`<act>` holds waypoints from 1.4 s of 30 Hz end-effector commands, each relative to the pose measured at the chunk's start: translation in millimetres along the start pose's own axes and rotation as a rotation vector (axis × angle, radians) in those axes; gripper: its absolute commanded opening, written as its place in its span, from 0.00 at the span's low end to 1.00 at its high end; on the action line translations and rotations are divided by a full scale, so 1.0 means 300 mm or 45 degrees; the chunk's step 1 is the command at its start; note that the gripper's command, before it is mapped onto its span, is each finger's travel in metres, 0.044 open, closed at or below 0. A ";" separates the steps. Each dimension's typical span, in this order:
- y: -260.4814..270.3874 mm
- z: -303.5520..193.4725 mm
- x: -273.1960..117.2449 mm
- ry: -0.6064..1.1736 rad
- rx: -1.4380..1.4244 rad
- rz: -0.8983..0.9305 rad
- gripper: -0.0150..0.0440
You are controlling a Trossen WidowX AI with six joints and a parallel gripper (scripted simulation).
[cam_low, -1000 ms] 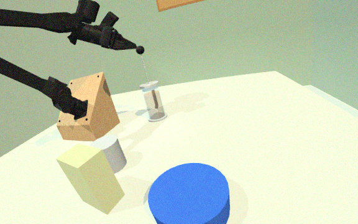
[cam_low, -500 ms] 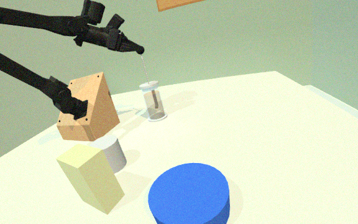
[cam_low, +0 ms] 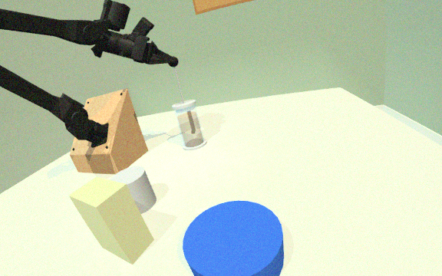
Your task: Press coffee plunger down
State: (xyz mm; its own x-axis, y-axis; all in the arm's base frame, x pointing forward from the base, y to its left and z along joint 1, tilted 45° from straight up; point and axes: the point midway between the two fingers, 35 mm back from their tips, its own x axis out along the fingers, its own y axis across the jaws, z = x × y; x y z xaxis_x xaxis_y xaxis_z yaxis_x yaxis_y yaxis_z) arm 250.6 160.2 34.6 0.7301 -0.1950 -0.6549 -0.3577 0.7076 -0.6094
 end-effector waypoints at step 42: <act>0.018 -0.151 0.136 0.002 -0.002 0.004 0.45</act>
State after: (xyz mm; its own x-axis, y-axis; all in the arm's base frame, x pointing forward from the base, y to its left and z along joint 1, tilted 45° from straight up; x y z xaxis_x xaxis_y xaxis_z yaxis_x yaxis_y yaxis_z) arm 259.9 140.9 0.3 0.7598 -0.1635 -0.6293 -0.3424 0.7222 -0.6010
